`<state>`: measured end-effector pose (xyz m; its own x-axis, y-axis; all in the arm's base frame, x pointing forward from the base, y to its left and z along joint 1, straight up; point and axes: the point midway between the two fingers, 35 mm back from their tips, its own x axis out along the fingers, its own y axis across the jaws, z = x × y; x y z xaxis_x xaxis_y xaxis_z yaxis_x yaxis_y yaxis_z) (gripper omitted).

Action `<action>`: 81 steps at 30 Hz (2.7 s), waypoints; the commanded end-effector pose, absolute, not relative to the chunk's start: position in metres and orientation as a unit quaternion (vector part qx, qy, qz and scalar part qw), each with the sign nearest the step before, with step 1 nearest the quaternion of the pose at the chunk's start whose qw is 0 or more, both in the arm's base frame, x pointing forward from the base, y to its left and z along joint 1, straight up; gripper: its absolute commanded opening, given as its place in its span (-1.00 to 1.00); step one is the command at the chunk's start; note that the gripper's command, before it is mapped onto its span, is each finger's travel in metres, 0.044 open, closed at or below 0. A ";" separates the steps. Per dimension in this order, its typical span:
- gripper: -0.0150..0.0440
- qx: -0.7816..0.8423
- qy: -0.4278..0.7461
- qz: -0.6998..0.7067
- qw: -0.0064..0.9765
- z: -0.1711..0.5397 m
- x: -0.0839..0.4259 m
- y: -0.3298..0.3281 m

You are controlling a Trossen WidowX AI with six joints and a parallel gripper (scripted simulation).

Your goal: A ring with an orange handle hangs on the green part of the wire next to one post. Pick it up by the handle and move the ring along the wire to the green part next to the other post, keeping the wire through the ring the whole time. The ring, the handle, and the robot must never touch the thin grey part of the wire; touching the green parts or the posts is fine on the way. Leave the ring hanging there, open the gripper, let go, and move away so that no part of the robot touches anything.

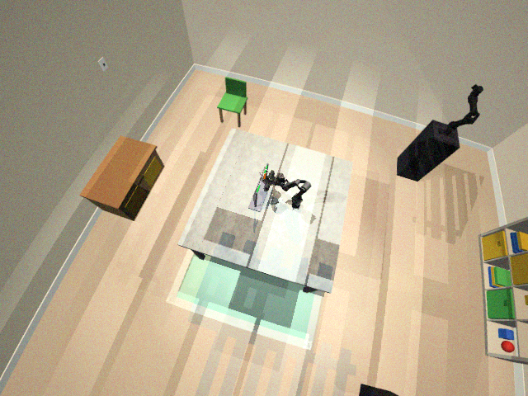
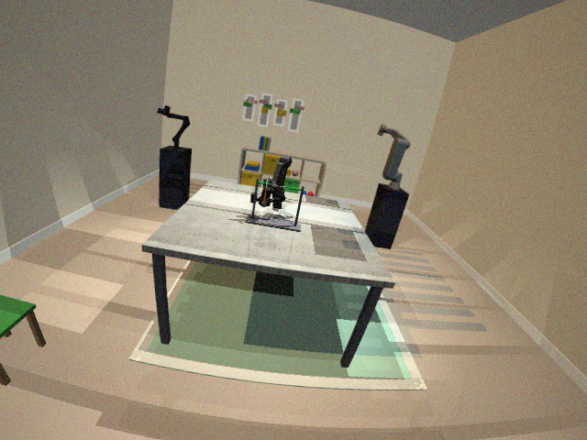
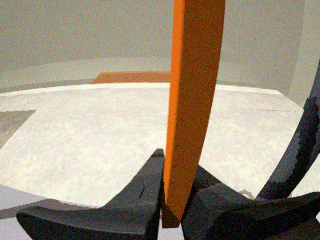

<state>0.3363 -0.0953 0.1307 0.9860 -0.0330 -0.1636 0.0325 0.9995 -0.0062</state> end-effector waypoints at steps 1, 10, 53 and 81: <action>-1.00 -0.004 0.079 -0.016 0.997 0.133 0.336 -0.095; -1.00 -0.004 0.079 -0.016 0.997 0.133 0.336 -0.095; -1.00 -0.006 0.085 -0.016 0.996 0.133 0.338 -0.063; -1.00 -0.059 0.087 -0.022 0.994 0.133 0.339 -0.049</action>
